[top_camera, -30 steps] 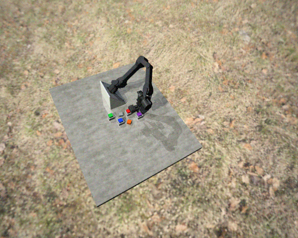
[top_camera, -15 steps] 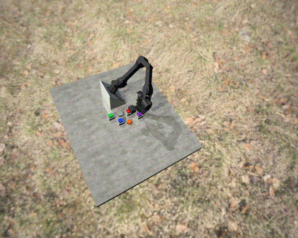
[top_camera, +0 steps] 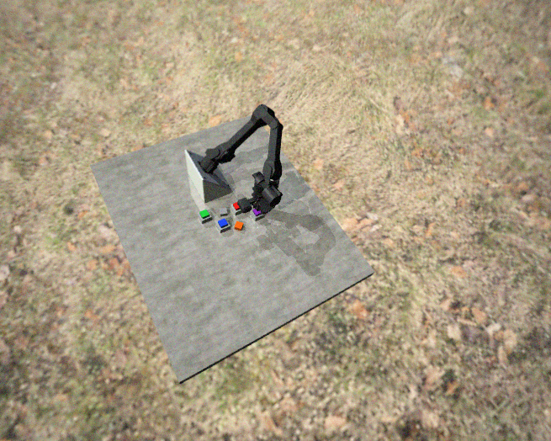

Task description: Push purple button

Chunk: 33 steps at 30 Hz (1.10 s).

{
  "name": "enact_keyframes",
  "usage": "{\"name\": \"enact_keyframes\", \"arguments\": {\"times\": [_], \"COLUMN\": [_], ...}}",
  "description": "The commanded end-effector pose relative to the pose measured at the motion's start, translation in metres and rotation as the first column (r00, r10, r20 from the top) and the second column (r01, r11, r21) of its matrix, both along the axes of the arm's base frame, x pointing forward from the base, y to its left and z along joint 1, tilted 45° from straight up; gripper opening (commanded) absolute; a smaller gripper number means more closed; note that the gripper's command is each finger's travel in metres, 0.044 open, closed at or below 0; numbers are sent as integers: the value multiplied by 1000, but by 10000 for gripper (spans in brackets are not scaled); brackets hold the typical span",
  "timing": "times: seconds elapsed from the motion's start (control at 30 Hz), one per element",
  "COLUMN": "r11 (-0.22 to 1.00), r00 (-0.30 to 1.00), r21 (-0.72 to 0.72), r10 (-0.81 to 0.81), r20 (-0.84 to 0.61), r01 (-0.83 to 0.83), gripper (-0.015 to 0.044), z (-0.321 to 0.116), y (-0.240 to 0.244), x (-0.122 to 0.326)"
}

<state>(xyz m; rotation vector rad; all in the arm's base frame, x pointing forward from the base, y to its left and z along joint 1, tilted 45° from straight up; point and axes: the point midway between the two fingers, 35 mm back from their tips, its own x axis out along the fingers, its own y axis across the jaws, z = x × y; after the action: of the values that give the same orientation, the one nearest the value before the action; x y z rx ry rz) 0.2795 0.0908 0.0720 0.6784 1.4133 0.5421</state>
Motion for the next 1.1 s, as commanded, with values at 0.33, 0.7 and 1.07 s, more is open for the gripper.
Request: {"name": "enact_keyframes", "arguments": {"times": [0.33, 0.7, 1.07], "r11": [1000, 1000, 1000], "r00": [1000, 1000, 1000], "r21": [4, 4, 2], "r10": [-1, -1, -1], "r20": [-6, -6, -7], "r01": [1, 1, 1], "gripper": [20, 20, 20], "z": [-10, -10, 13], "y": [10, 10, -13], "x": [-1, -1, -3]}}
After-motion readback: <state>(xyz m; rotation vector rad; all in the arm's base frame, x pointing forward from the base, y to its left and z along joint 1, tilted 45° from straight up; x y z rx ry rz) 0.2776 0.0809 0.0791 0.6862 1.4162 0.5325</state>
